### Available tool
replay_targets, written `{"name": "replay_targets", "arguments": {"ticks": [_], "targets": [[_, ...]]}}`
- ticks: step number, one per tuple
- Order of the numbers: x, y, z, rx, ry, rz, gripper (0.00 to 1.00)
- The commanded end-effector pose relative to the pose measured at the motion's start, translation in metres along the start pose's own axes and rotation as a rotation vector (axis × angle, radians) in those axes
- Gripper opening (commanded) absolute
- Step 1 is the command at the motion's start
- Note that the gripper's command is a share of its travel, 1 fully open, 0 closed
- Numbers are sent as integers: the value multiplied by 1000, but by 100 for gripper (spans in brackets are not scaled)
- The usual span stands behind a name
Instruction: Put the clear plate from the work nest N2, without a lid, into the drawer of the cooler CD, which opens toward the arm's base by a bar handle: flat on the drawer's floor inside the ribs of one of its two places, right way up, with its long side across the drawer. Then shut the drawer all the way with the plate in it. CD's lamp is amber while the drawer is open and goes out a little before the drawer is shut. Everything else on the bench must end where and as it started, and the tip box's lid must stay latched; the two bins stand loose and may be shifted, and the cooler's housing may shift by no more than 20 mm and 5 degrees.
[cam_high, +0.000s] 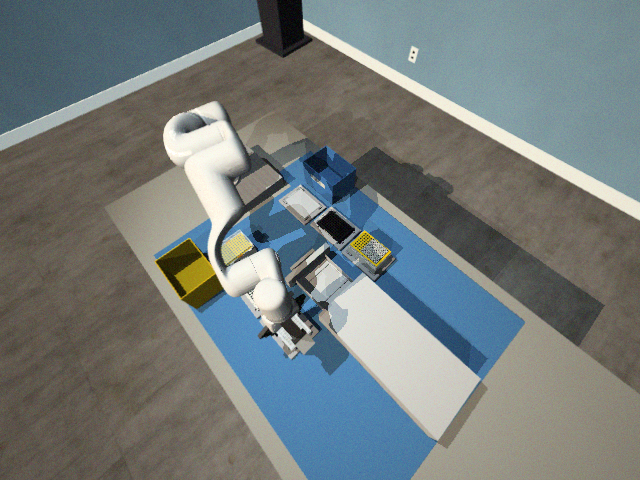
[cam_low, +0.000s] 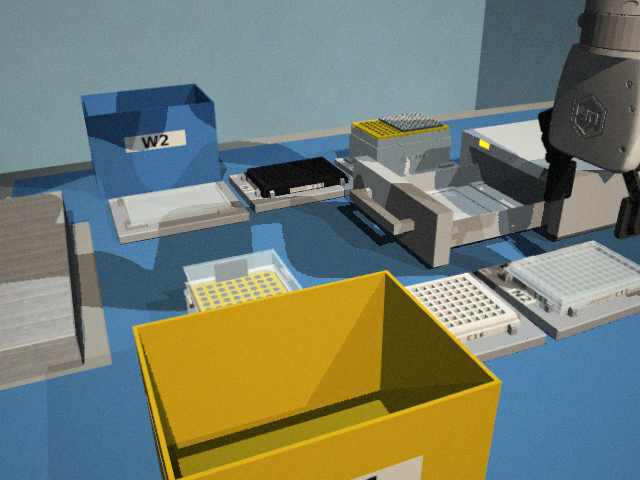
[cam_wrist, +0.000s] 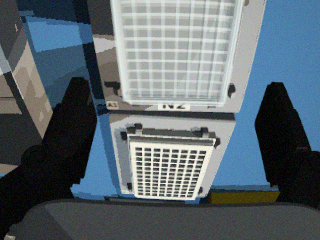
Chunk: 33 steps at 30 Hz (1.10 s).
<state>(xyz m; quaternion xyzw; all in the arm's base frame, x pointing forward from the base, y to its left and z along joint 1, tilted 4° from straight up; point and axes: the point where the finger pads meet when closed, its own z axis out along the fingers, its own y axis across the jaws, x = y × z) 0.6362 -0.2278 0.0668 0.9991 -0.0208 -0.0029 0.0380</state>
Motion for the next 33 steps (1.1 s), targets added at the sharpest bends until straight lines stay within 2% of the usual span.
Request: {"name": "replay_targets", "arguments": {"ticks": [1, 23, 33], "targets": [[2, 1, 5, -2, 5, 0, 100], [2, 1, 38, -2, 5, 0, 100], [2, 1, 39, -2, 5, 0, 100]]}}
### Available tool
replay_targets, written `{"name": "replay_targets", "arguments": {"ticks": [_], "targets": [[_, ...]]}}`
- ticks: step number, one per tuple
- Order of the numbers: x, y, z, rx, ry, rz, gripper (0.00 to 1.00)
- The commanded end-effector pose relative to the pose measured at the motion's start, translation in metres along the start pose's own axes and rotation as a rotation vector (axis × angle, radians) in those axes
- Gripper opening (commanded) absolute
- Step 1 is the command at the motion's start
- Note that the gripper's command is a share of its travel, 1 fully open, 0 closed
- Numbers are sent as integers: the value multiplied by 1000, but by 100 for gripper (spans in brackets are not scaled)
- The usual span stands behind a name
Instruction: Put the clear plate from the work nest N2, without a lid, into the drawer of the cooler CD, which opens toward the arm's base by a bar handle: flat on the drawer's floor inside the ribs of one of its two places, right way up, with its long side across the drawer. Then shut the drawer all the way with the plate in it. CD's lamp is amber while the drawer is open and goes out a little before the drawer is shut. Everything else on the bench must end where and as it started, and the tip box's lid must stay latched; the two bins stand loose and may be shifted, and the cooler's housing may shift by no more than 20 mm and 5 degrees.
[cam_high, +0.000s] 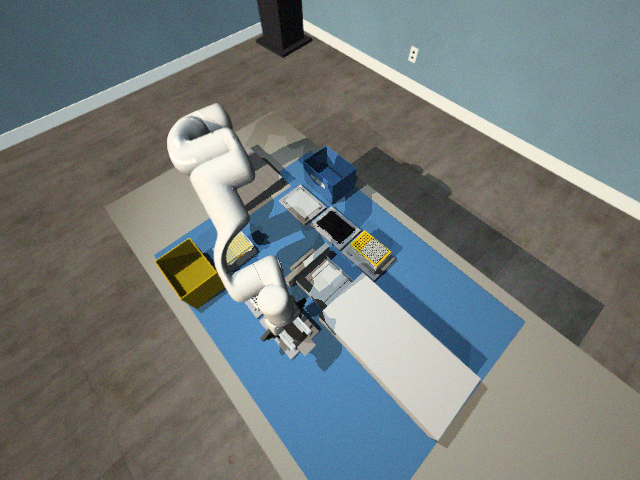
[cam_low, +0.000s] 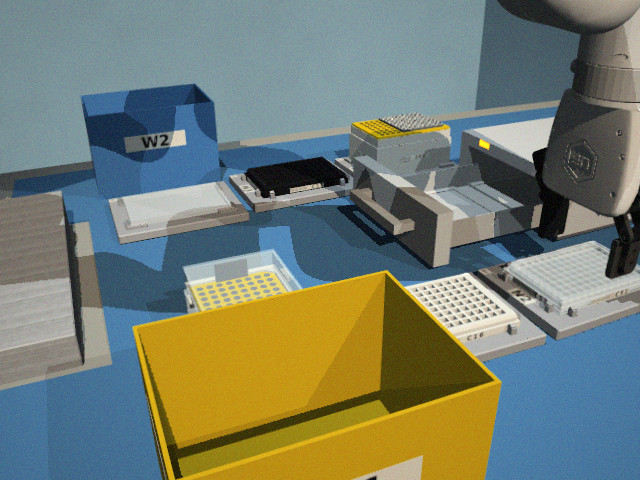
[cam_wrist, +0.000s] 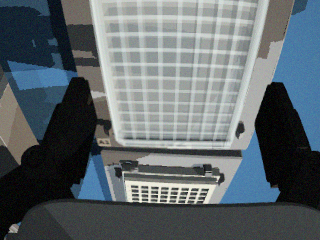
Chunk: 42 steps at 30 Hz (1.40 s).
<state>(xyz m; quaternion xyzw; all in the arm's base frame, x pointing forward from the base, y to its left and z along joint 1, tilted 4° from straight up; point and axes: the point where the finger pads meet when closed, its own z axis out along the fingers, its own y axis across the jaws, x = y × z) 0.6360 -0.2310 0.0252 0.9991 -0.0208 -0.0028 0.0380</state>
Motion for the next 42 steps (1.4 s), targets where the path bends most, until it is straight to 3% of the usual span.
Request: {"name": "replay_targets", "arguments": {"ticks": [1, 42], "targets": [[2, 1, -2, -1, 5, 0, 100], [2, 1, 18, -1, 5, 0, 100]]}}
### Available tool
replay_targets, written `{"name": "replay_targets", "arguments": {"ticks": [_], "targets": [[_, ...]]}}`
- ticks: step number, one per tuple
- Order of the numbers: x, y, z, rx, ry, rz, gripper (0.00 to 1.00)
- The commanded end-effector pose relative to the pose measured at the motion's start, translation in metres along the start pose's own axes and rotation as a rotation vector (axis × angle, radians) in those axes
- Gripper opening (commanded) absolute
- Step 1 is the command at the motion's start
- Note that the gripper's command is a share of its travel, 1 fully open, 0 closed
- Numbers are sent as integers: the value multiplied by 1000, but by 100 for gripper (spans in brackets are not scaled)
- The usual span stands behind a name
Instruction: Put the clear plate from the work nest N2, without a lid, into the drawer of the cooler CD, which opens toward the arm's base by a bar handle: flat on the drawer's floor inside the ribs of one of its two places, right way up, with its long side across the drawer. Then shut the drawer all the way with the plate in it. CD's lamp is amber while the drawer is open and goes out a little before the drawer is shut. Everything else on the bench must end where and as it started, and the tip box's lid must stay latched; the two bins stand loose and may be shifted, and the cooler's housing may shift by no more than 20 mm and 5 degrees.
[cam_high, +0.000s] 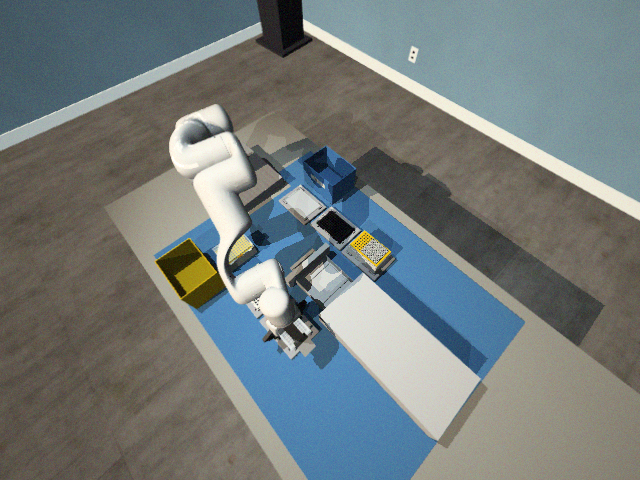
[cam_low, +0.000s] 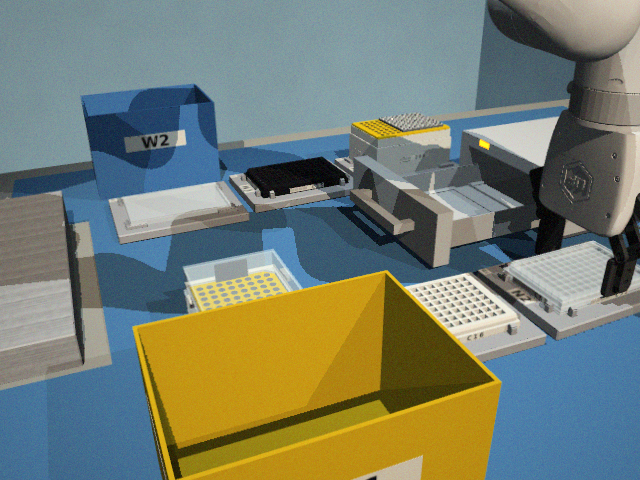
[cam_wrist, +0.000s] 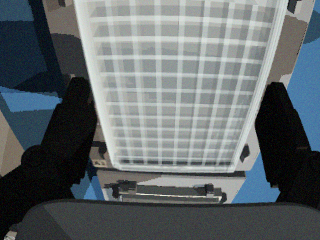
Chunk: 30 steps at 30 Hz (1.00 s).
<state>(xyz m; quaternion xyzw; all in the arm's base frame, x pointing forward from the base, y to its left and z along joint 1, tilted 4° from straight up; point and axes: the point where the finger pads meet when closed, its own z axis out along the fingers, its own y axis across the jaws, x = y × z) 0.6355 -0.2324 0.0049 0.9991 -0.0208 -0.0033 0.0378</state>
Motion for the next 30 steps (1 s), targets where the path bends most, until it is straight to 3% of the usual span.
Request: {"name": "replay_targets", "arguments": {"ticks": [1, 13, 14, 30], "targets": [[2, 1, -3, -2, 6, 0, 100], [2, 1, -3, -2, 6, 0, 100], [2, 1, -3, -2, 6, 0, 0], [2, 1, -4, -2, 6, 0, 0]]}}
